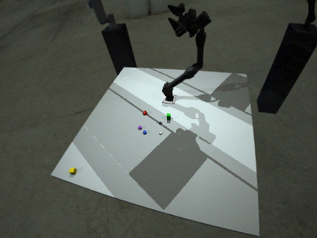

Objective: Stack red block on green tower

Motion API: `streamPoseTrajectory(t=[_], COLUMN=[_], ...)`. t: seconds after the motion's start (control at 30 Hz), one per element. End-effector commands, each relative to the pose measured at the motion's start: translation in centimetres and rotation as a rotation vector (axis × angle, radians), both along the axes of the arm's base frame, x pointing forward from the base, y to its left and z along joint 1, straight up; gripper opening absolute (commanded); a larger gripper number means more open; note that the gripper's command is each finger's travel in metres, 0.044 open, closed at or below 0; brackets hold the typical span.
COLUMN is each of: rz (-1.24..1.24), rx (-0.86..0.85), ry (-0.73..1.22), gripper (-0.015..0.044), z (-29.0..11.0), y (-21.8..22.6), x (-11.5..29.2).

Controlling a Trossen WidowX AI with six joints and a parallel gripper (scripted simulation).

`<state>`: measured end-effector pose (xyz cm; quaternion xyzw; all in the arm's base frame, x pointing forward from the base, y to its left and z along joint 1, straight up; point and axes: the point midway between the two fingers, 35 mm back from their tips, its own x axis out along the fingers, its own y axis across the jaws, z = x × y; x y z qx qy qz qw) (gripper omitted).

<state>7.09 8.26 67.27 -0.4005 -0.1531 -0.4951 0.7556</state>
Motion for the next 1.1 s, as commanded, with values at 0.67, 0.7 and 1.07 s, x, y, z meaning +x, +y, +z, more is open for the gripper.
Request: streamPoseTrajectory(t=[0.67, 0.7, 1.07], rz=[0.149, 0.156, 0.144], rx=[0.892, 0.943, 1.489], ry=[0.047, 0.058, 0.258], gripper=[0.044, 0.044, 0.044], z=[-14.4, -15.7, -32.3], y=[-27.3, -28.2, -32.7], x=[4.2, 4.8, 11.6])
